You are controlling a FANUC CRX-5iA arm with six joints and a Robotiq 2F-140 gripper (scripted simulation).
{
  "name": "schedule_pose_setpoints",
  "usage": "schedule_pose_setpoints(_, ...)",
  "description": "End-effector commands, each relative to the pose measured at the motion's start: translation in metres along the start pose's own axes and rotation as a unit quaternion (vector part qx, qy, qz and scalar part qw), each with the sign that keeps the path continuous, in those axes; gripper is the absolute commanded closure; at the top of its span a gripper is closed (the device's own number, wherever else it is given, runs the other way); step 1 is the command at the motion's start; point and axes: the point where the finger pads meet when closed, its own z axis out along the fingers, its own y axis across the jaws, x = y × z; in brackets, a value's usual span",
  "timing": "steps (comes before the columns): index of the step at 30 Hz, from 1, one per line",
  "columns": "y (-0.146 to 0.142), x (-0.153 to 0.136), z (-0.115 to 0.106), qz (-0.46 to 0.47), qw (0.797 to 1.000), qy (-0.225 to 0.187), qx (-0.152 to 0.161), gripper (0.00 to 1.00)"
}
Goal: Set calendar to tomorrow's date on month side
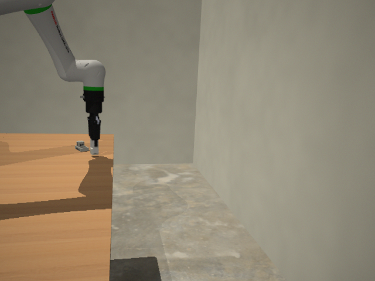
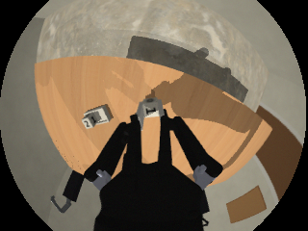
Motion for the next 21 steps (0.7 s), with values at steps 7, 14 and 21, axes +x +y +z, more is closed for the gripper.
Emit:
schedule_pose_setpoints(7,0.0000,0.0005,0.0074,0.000,1.000,0.000,0.000,0.75)
schedule_pose_setpoints(14,0.0000,0.0005,0.0074,0.000,1.000,0.000,0.000,0.75)
schedule_pose_setpoints(21,0.0000,0.0005,0.0074,0.000,1.000,0.000,0.000,0.75)
